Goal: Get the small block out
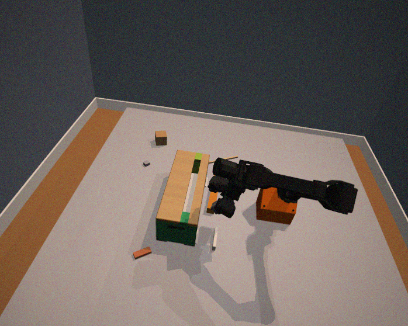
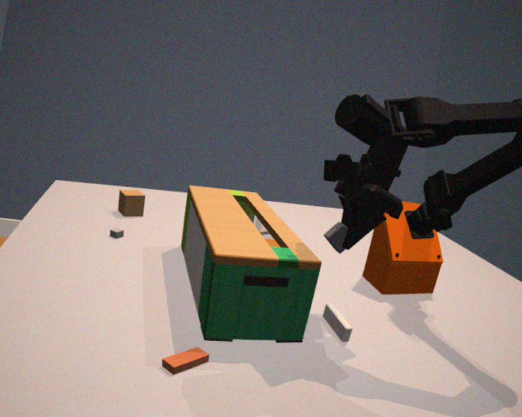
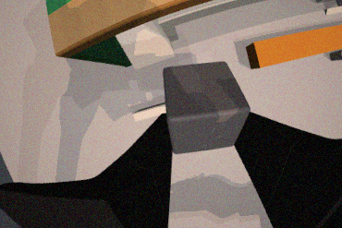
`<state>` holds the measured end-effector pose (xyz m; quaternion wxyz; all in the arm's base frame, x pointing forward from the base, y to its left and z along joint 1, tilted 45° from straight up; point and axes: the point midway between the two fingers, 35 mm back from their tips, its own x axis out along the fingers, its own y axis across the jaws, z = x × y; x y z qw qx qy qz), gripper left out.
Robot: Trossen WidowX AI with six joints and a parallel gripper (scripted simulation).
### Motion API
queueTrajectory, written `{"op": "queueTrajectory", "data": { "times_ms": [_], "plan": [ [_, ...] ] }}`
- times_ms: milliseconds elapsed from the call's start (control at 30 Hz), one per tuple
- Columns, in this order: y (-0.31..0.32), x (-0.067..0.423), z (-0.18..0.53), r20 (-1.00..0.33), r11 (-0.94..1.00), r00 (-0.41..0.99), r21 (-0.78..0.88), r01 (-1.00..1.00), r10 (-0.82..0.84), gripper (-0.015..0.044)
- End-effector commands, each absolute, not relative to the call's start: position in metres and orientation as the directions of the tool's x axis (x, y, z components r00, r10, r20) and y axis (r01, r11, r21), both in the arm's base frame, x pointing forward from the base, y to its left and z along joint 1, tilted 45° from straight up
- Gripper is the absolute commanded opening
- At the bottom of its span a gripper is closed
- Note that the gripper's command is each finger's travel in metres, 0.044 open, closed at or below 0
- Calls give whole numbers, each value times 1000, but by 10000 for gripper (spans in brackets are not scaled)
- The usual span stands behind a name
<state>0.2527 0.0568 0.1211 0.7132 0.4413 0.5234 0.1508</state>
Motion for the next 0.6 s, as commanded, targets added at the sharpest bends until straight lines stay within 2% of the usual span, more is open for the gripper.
{"op": "queueTrajectory", "data": {
  "times_ms": [0, 267, 567],
  "plan": [
    [54, 250, 123, -602, 465, 410, 795, 390, 685, 0],
    [48, 246, 125, -584, 241, 416, 738, 631, 697, 0],
    [42, 241, 127, -561, -39, 427, 573, 818, 709, 0]
  ]
}}
